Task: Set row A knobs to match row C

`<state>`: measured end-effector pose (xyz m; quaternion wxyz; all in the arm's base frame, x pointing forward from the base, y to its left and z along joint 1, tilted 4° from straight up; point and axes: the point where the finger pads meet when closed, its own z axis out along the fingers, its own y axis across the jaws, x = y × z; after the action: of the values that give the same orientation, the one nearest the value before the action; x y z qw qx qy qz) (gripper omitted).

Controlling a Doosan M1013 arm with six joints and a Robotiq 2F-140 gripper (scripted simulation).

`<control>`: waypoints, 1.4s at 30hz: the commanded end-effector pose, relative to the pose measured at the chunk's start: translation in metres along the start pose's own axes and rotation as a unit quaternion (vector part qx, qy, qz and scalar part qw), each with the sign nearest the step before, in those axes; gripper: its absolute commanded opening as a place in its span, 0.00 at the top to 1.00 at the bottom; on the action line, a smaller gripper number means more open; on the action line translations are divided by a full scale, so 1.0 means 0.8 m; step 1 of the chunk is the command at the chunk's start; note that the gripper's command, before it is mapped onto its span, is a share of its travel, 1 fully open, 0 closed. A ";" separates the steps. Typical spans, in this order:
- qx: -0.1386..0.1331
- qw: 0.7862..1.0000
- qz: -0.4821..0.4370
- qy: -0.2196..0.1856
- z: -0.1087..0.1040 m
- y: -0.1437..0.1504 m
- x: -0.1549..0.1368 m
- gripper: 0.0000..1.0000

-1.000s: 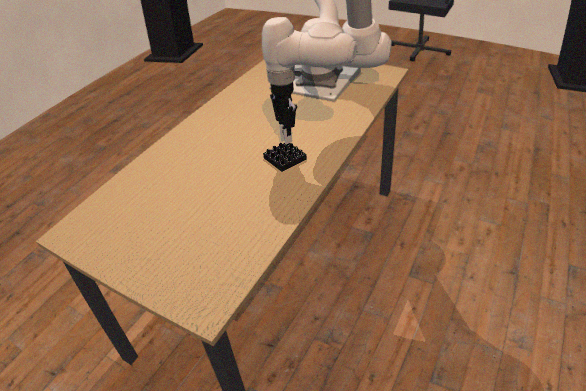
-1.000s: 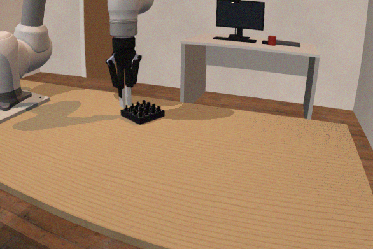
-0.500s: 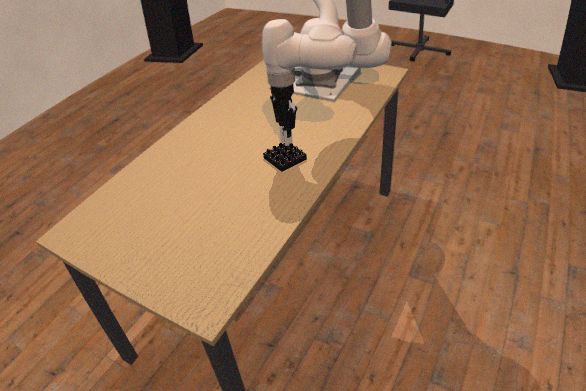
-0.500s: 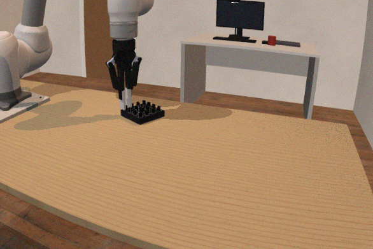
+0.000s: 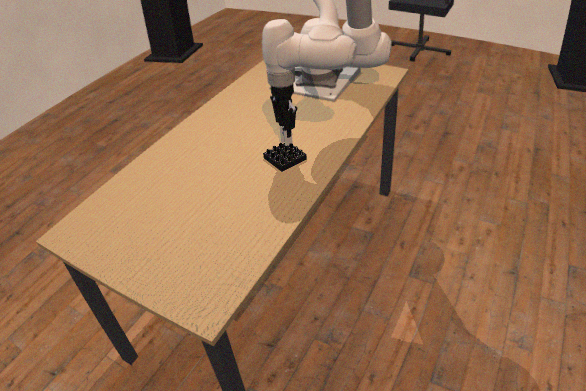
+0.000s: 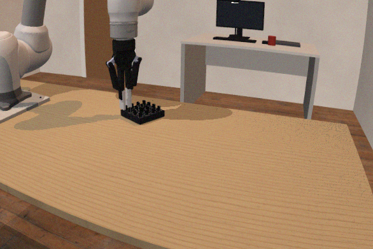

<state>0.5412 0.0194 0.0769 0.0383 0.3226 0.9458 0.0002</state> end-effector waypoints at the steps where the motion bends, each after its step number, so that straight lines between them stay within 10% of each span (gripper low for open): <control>1: 0.000 1.000 0.000 0.000 0.000 0.000 0.000 0.88; 42: 0.000 1.000 0.000 0.000 0.000 0.000 0.000 0.95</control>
<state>0.5412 0.0194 0.0769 0.0383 0.3226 0.9458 0.0002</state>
